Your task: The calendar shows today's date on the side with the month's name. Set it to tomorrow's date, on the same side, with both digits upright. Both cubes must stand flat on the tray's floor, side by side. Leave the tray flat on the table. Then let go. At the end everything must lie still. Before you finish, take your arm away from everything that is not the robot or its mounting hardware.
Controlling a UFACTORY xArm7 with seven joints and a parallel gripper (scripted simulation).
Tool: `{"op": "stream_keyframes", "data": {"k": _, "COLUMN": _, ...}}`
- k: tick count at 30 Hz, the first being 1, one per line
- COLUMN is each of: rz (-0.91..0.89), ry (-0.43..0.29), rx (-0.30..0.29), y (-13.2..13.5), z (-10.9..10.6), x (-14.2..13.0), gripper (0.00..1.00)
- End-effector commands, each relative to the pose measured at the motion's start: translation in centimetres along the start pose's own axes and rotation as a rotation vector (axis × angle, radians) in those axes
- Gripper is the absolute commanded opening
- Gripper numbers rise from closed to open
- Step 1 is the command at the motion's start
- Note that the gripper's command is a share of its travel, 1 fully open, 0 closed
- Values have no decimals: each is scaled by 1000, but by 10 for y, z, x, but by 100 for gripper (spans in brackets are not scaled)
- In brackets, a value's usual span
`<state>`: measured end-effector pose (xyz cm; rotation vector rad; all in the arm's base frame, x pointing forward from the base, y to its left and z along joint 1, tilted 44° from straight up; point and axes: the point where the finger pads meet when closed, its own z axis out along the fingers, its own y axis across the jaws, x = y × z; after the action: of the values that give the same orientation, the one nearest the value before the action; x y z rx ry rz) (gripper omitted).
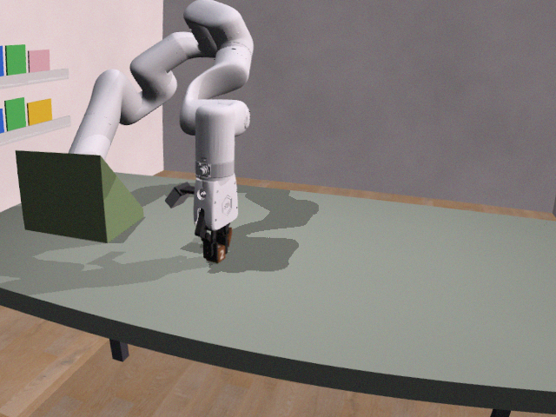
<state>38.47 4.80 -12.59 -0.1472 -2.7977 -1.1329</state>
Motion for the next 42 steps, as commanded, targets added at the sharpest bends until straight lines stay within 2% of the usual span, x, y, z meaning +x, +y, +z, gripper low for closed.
{"op": "stream_keyframes", "data": {"k": 1, "rz": 0, "ry": -4, "rx": 2, "y": -1, "z": -2, "x": -1, "gripper": 27}}
{"op": "stream_keyframes", "data": {"k": 24, "rz": 0, "ry": -4, "rx": 2, "y": -1, "z": -2, "x": -1, "gripper": 27}}
{"op": "stream_keyframes", "data": {"k": 25, "rz": 0, "ry": -4, "rx": 2, "y": -1, "z": -2, "x": -1, "gripper": 31}}
{"op": "stream_keyframes", "data": {"k": 27, "rz": 0, "ry": -4, "rx": 2, "y": -1, "z": -2, "x": -1, "gripper": 31}}
{"op": "stream_keyframes", "data": {"k": 28, "rz": 0, "ry": -4, "rx": 2, "y": -1, "z": -2, "x": -1, "gripper": 35}}
{"op": "stream_keyframes", "data": {"k": 30, "rz": 0, "ry": -4, "rx": 2, "y": -1, "z": -2, "x": -1, "gripper": 35}}
{"op": "stream_keyframes", "data": {"k": 31, "rz": 0, "ry": -4, "rx": 2, "y": -1, "z": -2, "x": -1, "gripper": 39}}
{"op": "stream_keyframes", "data": {"k": 33, "rz": 0, "ry": -4, "rx": 2, "y": -1, "z": -2, "x": -1, "gripper": 39}}
{"op": "stream_keyframes", "data": {"k": 34, "rz": 0, "ry": -4, "rx": 2, "y": -1, "z": -2, "x": -1, "gripper": 43}}
{"op": "stream_keyframes", "data": {"k": 38, "rz": 0, "ry": -4, "rx": 2, "y": -1, "z": -2, "x": -1, "gripper": 43}}
{"op": "stream_keyframes", "data": {"k": 39, "rz": 0, "ry": -4, "rx": 2, "y": -1, "z": -2, "x": -1, "gripper": 47}}
{"op": "stream_keyframes", "data": {"k": 42, "rz": 0, "ry": -4, "rx": 2, "y": -1, "z": -2, "x": -1, "gripper": 47}}
